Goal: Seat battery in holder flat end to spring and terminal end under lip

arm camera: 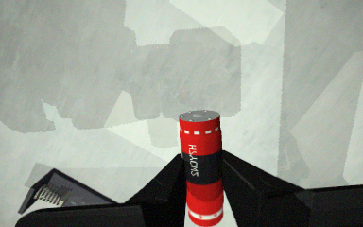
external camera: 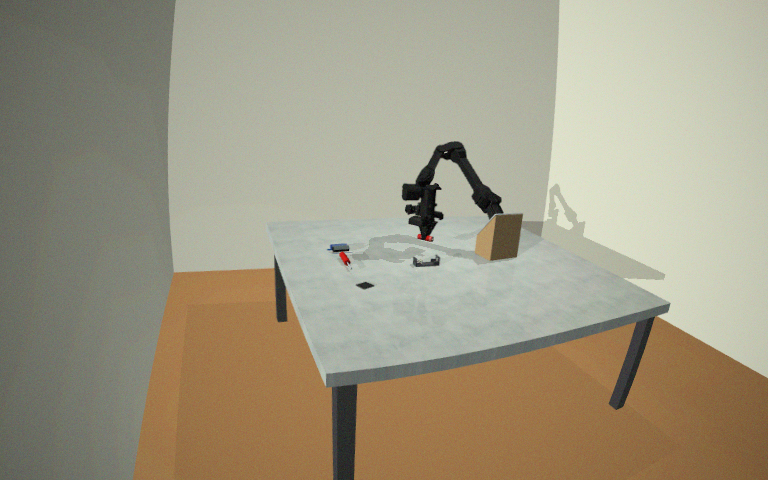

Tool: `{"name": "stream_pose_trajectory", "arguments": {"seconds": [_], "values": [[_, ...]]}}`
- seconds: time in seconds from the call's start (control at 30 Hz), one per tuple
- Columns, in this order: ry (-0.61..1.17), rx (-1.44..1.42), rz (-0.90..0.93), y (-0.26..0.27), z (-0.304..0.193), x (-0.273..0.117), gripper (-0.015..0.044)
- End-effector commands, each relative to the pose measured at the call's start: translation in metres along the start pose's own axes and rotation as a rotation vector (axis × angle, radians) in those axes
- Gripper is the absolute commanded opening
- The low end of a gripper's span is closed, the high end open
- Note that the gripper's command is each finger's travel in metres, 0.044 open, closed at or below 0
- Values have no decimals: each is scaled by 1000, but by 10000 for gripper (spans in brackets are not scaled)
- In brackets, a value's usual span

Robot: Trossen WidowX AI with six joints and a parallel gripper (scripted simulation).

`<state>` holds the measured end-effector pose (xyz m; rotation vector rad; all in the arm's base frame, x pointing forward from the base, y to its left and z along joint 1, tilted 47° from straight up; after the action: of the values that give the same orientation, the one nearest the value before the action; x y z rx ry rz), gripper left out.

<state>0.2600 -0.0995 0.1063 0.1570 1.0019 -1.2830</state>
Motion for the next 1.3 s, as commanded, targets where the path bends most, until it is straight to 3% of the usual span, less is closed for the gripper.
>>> {"name": "stream_pose_trajectory", "arguments": {"seconds": [0.0,0.53,0.8,1.27], "values": [[4,-188,5,27,-7,-5,71],[1,-885,12,121,-62,-22,71],[10,-884,7,122,-61,-21,71],[250,-872,-81,131,-51,21,71]]}}
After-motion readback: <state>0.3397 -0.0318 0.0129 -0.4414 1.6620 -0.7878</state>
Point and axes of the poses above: the point midway between the two fingers, 35 mm back from their tips, its own x axis out along the fingers, its own y axis across the jaws, z = x × y, the point moved 8 cm from there along -x, back along the fingers, and after that the axes turned 6 degrees about -x, right-handed, at the moved point
